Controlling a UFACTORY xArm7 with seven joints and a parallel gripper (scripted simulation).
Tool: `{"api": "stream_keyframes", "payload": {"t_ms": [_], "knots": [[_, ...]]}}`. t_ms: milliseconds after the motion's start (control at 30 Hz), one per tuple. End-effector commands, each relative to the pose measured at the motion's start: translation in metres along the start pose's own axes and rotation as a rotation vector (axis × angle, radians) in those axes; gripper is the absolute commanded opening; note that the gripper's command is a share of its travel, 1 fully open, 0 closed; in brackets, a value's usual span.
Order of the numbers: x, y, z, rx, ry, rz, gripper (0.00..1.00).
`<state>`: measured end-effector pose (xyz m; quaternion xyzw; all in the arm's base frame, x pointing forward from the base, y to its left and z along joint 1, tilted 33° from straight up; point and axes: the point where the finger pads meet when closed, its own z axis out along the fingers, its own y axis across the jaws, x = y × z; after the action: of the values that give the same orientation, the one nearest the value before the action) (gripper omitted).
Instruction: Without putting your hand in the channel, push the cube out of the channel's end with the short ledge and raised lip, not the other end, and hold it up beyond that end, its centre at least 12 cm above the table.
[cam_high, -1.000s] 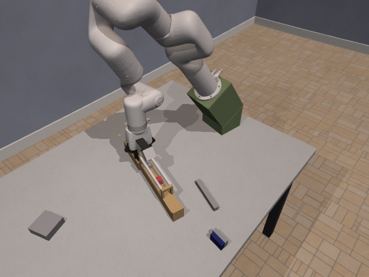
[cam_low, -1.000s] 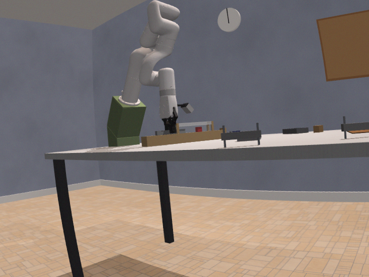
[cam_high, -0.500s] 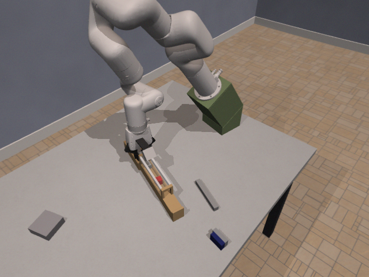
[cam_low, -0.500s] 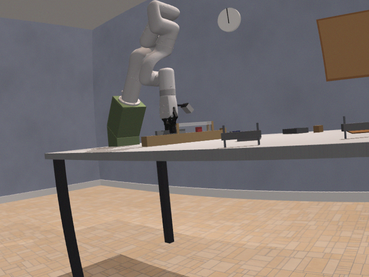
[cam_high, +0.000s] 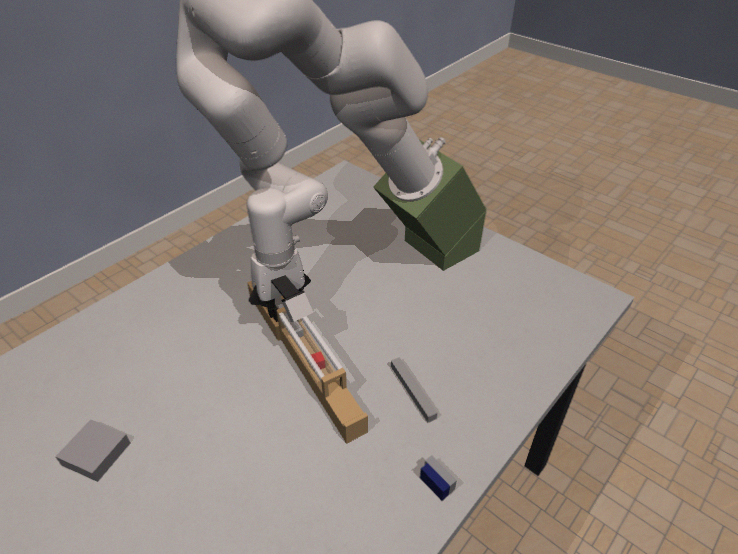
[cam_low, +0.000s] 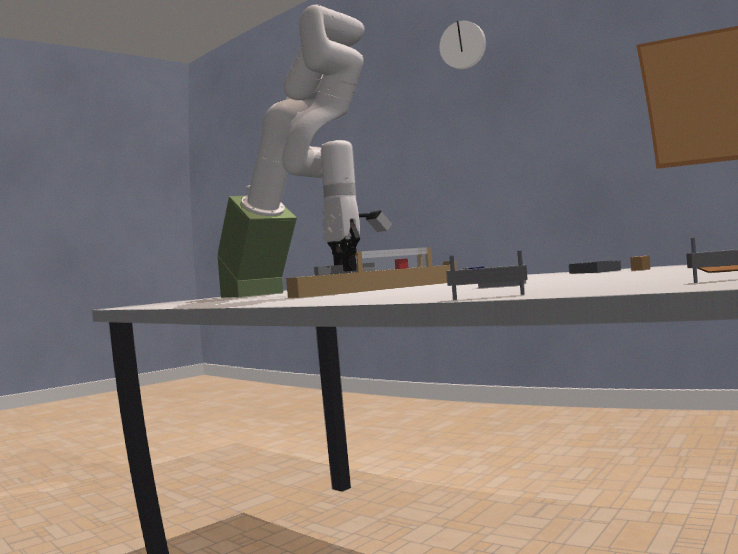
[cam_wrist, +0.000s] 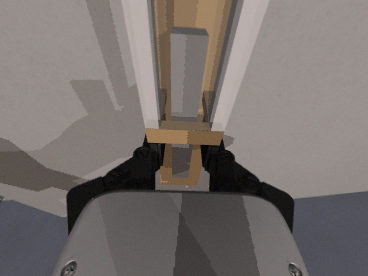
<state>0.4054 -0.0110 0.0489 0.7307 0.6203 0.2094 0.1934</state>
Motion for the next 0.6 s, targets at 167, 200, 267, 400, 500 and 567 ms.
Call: {"api": "stream_keyframes", "payload": {"t_ms": [167,200,267,400,500,567], "knots": [[0.000,0.000,-0.011,-0.001,0.001,0.000,0.38],[0.000,0.000,-0.016,-0.001,0.001,0.000,0.38],[0.000,0.000,-0.026,-0.001,0.001,0.000,0.38],[0.000,0.000,-0.037,-0.001,0.001,0.000,0.38],[0.000,0.000,-0.053,-0.001,0.001,0.000,0.38],[0.000,0.000,-0.061,-0.001,0.001,0.000,0.38]]}}
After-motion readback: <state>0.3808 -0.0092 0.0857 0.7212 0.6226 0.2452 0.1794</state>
